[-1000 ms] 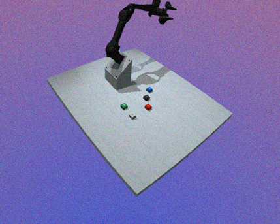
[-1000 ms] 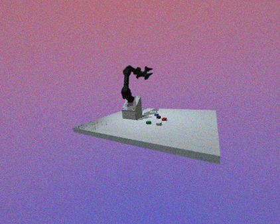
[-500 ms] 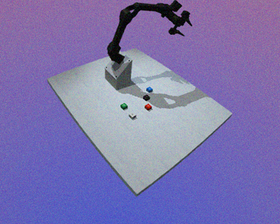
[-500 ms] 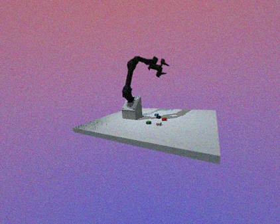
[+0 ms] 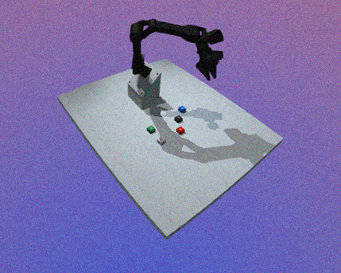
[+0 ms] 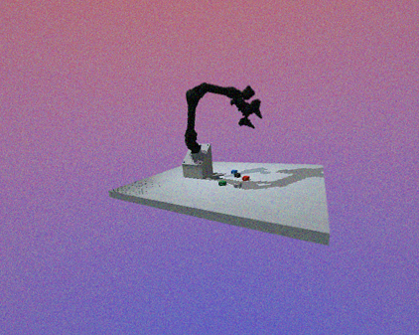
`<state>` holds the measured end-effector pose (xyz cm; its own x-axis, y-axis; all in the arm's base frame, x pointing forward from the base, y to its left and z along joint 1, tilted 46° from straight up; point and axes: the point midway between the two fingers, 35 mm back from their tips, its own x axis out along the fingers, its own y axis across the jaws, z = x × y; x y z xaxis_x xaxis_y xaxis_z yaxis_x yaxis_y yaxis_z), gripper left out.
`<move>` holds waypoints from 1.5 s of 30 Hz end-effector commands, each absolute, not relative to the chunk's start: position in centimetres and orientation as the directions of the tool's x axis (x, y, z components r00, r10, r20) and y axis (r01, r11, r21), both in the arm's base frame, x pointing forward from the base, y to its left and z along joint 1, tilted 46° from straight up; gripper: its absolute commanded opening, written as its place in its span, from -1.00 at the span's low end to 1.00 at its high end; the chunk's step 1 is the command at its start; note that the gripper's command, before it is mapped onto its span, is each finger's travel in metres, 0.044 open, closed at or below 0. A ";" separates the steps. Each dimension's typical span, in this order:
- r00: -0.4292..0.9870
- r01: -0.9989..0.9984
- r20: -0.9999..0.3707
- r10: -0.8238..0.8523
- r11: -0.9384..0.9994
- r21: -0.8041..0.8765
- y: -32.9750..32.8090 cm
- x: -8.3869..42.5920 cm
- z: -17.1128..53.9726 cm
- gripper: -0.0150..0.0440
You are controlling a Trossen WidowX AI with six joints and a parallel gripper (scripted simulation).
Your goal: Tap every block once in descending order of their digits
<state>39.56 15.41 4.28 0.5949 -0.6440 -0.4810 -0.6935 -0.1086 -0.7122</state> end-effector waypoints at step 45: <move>-0.061 0.008 -0.712 -0.700 0.713 -0.701 -8.7 27.3 3.7 0.86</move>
